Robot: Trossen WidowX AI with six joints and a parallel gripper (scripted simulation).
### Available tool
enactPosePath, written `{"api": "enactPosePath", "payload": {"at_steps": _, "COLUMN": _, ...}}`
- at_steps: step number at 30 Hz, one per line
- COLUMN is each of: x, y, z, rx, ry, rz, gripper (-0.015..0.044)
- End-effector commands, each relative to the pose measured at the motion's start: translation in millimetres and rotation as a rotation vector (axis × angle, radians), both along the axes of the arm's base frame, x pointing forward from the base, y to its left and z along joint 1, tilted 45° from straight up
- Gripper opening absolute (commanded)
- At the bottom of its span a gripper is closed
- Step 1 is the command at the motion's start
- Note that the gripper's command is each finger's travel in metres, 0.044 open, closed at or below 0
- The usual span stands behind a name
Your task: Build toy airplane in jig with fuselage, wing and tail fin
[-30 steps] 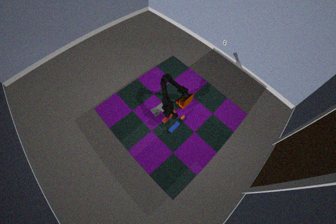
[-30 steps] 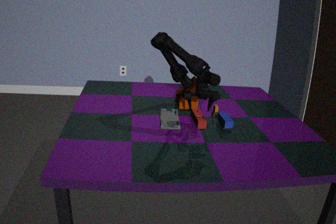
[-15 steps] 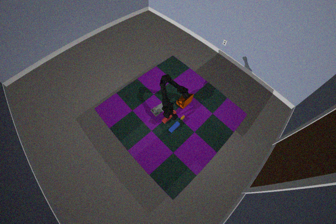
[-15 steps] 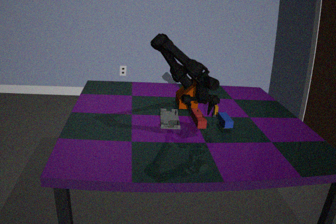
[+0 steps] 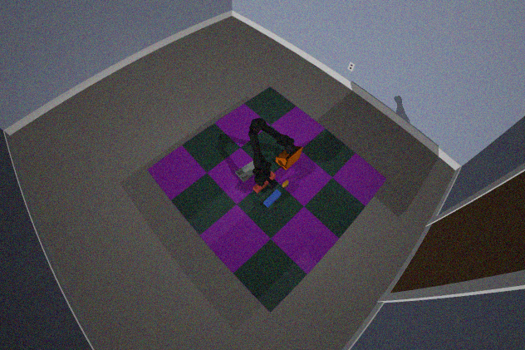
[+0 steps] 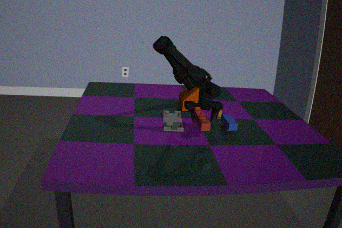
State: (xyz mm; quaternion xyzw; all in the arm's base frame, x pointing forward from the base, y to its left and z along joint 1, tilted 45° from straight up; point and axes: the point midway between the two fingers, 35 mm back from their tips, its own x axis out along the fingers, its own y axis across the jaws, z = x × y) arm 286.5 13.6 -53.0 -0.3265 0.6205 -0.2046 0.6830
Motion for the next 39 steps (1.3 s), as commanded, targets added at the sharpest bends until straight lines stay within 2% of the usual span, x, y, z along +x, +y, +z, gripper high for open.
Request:
{"api": "enactPosePath", "payload": {"at_steps": 1, "x": -3, "y": -7, "z": -5, "rx": -0.011, "ry": 0.010, "rz": 0.004, "gripper": 0.0440}}
{"api": "enactPosePath", "payload": {"at_steps": 2, "x": -3, "y": -7, "z": -5, "rx": -0.011, "ry": 0.010, "rz": 0.004, "gripper": 0.0440}}
{"api": "enactPosePath", "payload": {"at_steps": 12, "x": -3, "y": -7, "z": -5, "rx": -0.011, "ry": 0.010, "rz": 0.004, "gripper": 0.0178}}
{"api": "enactPosePath", "payload": {"at_steps": 19, "x": -3, "y": -7, "z": -5, "rx": -0.011, "ry": 0.010, "rz": 0.004, "gripper": 0.0131}}
{"api": "enactPosePath", "payload": {"at_steps": 24, "x": -2, "y": -1, "z": -1, "rx": -0.008, "ry": 0.010, "rz": 0.004, "gripper": 0.0000}}
{"api": "enactPosePath", "payload": {"at_steps": 39, "x": -3, "y": 33, "z": 27, "rx": 0.001, "ry": 0.012, "rz": 0.007, "gripper": 0.0000}}
